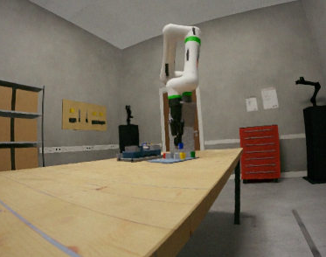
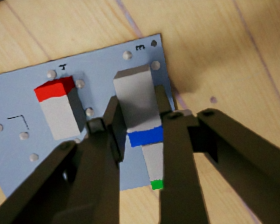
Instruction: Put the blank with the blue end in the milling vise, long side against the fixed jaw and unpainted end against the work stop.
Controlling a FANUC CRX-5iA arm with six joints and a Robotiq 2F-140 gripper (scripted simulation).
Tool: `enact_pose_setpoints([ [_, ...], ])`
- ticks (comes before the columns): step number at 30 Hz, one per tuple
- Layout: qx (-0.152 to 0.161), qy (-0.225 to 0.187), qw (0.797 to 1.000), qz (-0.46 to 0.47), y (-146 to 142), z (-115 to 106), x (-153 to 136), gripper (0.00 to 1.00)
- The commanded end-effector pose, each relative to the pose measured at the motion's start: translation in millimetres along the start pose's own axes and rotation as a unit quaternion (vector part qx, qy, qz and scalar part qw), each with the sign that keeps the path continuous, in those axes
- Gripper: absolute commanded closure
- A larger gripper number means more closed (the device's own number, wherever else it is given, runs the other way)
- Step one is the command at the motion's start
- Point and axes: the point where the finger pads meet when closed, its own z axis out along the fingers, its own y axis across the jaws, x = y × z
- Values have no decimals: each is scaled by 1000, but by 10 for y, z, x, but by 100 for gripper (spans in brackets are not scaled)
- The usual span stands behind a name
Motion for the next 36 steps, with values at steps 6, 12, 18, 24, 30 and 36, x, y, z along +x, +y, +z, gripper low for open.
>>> enact_pose_setpoints([
  [6, 0, 0, 1000, 0, -6, -161, -3, 90],
  [12, 0, 0, 1000, 0, -6, -281, -4, 90],
  [18, 0, 0, 1000, 0, -6, -363, -3, 90],
  [24, 0, 0, 1000, 0, -6, -543, -4, 90],
  [30, 0, 0, 1000, 0, -6, -693, -5, 90],
  [36, 0, 0, 1000, 0, -7, -715, -4, 90],
])
